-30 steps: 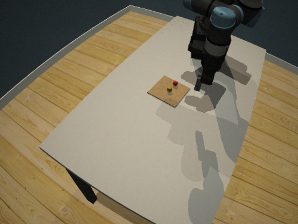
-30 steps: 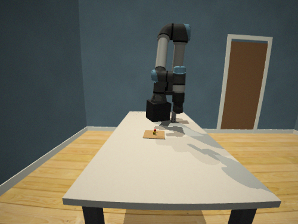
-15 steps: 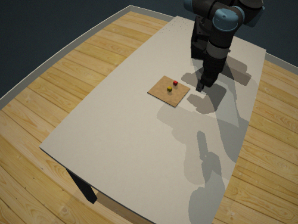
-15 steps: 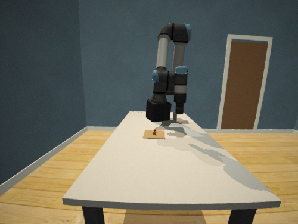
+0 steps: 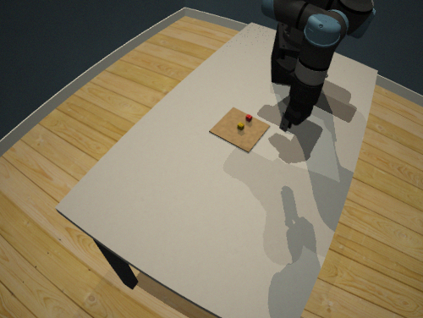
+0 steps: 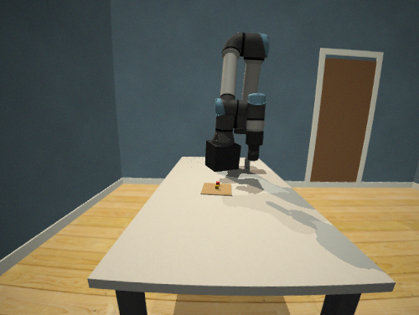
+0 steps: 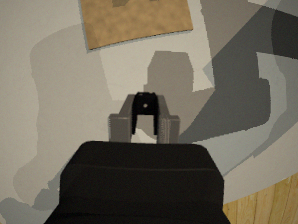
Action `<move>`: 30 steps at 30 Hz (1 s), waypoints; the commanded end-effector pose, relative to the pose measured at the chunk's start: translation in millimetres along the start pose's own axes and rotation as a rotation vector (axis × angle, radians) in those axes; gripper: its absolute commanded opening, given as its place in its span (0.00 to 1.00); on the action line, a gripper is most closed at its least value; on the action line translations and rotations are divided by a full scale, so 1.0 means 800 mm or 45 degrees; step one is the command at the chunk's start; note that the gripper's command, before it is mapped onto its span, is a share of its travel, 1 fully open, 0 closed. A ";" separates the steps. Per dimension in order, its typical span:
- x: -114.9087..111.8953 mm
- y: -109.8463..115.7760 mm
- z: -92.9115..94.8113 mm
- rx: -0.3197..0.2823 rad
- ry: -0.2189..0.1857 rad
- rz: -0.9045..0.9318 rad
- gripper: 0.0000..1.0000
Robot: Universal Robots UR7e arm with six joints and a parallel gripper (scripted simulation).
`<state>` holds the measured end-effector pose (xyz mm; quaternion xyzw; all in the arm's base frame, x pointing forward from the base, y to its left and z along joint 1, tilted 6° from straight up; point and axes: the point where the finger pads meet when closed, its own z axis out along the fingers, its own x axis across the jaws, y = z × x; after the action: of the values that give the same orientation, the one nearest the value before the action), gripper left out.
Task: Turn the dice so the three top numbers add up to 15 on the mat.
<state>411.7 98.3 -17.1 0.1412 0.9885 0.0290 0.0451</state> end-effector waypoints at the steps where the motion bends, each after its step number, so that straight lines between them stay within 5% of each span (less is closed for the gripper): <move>1: -0.002 0.001 0.000 0.003 -0.002 0.023 0.34; 13: -0.001 0.000 0.001 -0.061 0.001 0.023 0.34; 22: -0.001 -0.002 0.002 -0.318 -0.003 0.022 0.34; 24: -0.001 -0.002 0.002 -0.318 -0.003 0.022 0.34; 30: -0.001 -0.004 0.003 -0.524 -0.005 0.021 0.34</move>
<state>413.1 93.7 -17.7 0.1492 0.9742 0.1562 0.0659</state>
